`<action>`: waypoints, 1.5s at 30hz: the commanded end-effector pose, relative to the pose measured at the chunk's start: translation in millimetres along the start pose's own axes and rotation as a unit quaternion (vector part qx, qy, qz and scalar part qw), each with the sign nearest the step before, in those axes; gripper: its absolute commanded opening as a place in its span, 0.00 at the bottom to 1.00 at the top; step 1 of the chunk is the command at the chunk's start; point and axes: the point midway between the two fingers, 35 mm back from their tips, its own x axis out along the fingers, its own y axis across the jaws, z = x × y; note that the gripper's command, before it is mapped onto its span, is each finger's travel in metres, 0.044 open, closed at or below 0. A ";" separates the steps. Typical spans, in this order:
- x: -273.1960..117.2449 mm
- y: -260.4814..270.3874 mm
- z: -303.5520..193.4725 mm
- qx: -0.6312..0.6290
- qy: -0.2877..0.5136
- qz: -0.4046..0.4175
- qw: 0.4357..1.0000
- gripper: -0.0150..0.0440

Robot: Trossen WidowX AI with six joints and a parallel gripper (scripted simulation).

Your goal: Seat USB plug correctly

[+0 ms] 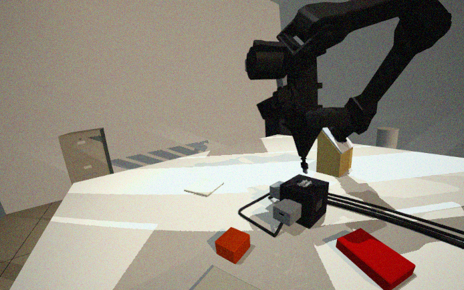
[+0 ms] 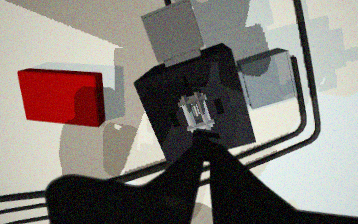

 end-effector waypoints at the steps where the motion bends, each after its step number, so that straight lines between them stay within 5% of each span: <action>1: 0.2 -0.1 -0.2 -0.042 0.000 0.000 0.999 0.25; 23: 0.2 -0.1 -0.2 -0.324 0.000 0.000 0.946 0.25; 45: 0.2 -0.1 -0.2 -0.580 0.000 0.000 0.815 0.25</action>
